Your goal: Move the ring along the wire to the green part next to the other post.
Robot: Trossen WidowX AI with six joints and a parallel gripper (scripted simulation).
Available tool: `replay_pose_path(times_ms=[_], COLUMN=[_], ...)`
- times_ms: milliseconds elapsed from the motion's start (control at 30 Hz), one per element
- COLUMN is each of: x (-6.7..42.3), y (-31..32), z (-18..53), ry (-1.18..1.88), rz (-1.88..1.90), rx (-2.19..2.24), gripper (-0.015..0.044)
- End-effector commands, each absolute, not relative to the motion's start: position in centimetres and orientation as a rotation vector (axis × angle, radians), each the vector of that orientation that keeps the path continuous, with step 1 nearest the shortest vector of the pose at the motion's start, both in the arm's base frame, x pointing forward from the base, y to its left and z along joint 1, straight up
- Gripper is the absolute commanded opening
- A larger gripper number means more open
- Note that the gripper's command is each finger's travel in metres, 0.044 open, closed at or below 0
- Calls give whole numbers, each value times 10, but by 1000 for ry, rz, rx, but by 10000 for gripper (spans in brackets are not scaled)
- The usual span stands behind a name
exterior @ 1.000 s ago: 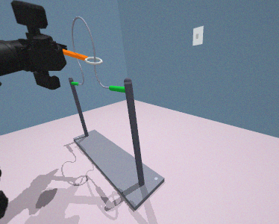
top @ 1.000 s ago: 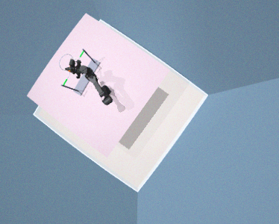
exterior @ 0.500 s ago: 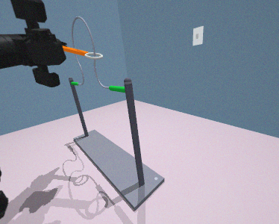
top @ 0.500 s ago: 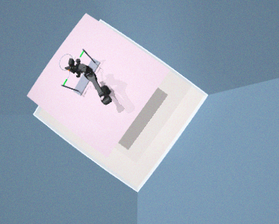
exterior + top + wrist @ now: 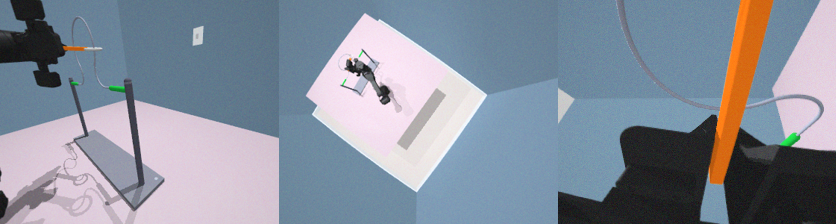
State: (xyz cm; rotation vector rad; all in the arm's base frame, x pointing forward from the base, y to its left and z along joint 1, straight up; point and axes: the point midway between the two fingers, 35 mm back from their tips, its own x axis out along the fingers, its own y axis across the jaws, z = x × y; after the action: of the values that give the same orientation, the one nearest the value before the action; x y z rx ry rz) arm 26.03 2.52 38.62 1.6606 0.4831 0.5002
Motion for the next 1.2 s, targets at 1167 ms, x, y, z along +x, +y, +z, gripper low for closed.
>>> replay_pose_path(times_ms=[1167], x=[262], y=[23], z=[366], ry=[543], rz=[334], rx=[1109], gripper=[-150])
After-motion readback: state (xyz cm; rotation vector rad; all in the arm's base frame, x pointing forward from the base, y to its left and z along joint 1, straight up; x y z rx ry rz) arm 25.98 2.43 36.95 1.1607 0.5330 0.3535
